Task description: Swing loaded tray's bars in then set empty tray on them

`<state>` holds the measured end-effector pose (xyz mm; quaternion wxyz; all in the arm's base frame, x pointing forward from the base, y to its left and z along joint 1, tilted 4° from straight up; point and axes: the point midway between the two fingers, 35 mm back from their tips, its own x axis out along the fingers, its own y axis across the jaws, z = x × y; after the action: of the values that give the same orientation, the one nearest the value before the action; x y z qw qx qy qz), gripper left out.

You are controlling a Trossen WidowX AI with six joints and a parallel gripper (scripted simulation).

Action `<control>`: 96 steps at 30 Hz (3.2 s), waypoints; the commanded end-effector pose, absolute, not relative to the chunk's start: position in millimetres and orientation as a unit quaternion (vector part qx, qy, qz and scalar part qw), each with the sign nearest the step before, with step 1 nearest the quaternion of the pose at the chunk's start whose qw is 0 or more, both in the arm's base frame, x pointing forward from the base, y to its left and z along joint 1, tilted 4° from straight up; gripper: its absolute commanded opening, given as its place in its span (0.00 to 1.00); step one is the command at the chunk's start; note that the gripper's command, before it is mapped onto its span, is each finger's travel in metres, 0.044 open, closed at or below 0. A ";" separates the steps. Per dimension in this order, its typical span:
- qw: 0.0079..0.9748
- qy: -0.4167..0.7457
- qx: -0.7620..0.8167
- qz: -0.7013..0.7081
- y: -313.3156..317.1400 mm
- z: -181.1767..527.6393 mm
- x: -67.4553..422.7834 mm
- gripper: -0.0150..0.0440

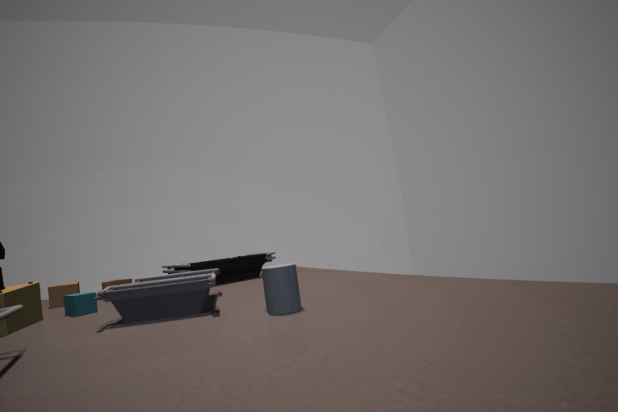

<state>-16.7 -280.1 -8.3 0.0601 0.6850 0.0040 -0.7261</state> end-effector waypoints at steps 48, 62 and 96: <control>0.060 0.007 0.685 -0.726 -273.3 71.3 -12.3 0.25; 0.061 0.007 0.685 -0.726 -287.9 94.1 -12.0 0.25; 0.062 0.006 0.685 -0.726 -321.3 172.3 -10.2 0.25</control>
<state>-10.1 -318.0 165.4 0.0550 0.6863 0.0166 -0.7250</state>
